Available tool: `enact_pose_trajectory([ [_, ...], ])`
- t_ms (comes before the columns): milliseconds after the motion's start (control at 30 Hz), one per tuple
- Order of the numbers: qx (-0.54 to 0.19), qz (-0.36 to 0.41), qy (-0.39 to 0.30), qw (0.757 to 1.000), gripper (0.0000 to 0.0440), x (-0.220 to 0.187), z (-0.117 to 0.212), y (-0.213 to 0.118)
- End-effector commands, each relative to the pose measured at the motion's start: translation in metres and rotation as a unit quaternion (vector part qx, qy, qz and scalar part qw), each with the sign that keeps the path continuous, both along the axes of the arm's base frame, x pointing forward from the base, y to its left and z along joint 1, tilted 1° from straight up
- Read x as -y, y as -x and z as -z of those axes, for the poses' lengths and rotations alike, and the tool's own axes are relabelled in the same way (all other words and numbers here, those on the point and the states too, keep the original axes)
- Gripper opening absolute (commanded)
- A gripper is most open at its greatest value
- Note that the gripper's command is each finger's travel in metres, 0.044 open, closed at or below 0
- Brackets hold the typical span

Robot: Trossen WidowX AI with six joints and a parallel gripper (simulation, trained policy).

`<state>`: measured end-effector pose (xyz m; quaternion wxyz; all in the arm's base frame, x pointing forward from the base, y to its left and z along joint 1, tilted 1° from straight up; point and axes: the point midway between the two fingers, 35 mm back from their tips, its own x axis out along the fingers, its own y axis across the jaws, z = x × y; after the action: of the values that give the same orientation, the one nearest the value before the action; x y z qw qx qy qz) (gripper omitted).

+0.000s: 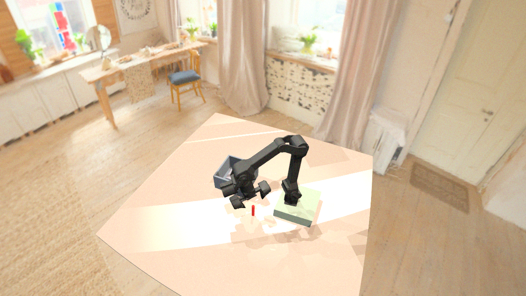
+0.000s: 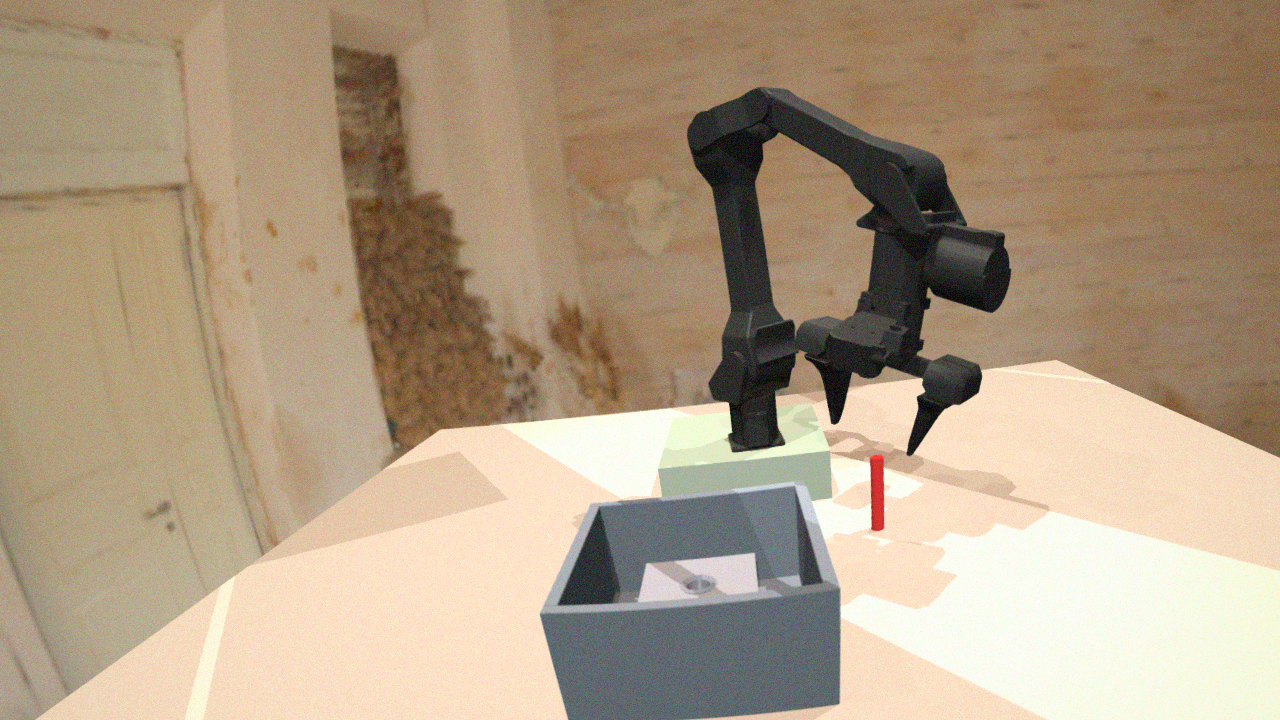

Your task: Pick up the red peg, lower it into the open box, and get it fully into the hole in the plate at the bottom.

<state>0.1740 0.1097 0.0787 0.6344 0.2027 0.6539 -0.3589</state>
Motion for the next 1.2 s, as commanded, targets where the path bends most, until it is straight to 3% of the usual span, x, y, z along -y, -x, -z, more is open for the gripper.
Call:
enact_pose_trajectory([
  [0,0.004,-0.010,0.010,1.000,0.0440,-0.003,0.019,0.002],
  [467,0.031,-0.043,0.011,0.999,0.0425,-0.002,0.077,-0.001],
  [1000,-0.009,-0.046,0.031,0.998,0.0019,0.007,0.100,0.008],
  [1033,-0.013,-0.046,0.033,0.998,0.0000,0.008,0.100,0.008],
  [1167,0.003,-0.055,0.046,0.997,0.0000,0.012,0.087,-0.002],
])
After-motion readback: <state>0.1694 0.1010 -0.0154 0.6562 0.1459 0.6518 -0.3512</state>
